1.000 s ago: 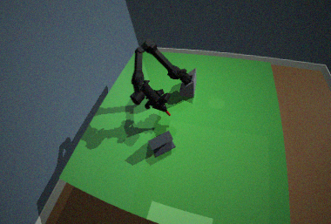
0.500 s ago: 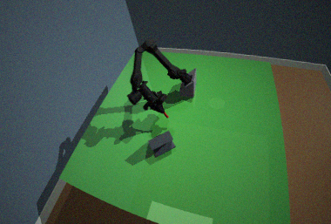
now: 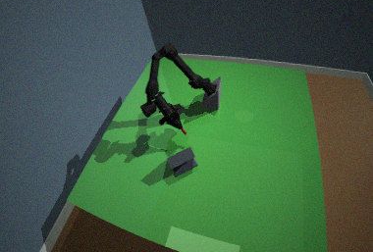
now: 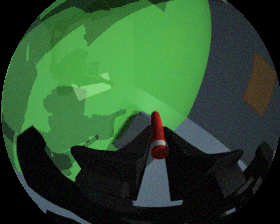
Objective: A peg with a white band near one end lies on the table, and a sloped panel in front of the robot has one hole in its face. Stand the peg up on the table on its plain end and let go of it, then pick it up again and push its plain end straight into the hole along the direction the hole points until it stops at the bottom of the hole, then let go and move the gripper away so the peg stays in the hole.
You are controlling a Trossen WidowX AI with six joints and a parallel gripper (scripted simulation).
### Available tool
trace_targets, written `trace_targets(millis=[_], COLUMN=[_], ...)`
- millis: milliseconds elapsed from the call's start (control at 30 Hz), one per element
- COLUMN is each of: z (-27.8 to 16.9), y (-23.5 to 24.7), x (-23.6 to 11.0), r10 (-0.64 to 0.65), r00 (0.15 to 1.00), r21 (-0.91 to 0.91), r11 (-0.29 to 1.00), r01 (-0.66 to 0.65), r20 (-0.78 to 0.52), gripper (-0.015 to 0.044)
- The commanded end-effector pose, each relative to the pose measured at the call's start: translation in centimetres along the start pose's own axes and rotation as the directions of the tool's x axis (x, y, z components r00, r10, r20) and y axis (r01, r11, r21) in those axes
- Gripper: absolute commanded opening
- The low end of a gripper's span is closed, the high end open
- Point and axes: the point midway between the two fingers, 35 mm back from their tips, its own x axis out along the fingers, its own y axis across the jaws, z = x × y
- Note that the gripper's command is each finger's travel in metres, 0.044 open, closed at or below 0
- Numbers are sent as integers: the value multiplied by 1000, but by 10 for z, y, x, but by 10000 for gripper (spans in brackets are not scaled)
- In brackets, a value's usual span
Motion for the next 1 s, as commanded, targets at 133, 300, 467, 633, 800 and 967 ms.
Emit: trace_targets(millis=[133,300,467,633,800,967], z=[-9,-14,-19,-23,-28,-33], y=[5,9,13,17,21,26], x=[-4,-7,-10,-14,-18,-22], r10=[-29,-43,-56,-68,-79,-89], r00=[998,995,990,984,977,968], r21=[4,7,9,8,6,2], r11=[1000,999,998,997,997,996], r01=[29,44,58,71,82,92], r20=[-58,-93,-128,-164,-200,-235], gripper=[0,0,0,0,0,0])
